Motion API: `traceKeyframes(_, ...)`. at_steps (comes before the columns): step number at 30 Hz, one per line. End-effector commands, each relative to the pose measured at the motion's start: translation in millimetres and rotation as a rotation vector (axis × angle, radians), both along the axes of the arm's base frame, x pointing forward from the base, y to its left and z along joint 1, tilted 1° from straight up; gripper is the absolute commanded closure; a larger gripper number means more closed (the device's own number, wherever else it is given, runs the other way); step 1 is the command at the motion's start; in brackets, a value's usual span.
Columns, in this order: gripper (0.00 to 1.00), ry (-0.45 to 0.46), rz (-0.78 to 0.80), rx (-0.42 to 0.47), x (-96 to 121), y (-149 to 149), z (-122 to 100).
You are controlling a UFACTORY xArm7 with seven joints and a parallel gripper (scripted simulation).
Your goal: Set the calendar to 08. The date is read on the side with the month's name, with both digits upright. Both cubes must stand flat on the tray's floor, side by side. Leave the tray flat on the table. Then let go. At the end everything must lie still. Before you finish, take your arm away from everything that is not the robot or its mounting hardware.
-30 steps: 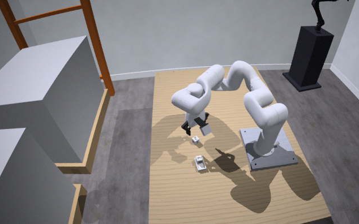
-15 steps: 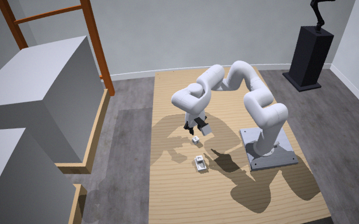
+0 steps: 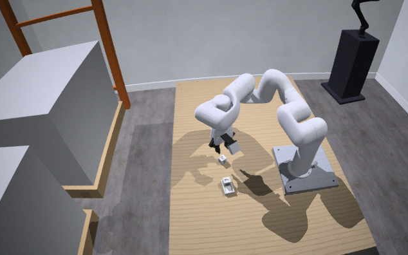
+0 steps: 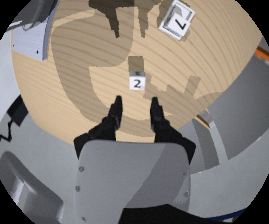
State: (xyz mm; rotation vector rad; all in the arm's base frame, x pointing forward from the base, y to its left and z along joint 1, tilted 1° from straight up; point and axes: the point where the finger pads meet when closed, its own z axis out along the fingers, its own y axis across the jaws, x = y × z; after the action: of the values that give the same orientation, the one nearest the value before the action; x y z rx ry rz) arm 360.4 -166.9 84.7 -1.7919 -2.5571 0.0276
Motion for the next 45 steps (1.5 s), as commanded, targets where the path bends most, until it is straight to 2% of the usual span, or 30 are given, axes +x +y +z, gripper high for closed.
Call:
traceKeyframes(1, 0.51, -0.003, 0.0, -0.001, 0.7, -0.1, 1.4)
traceKeyframes(23, 0.51, -0.003, 0.0, -0.001, 0.6, -0.1, -1.2)
traceKeyframes(45, 0.51, -0.003, -0.001, -0.001, -0.5, 0.0, -27.9)
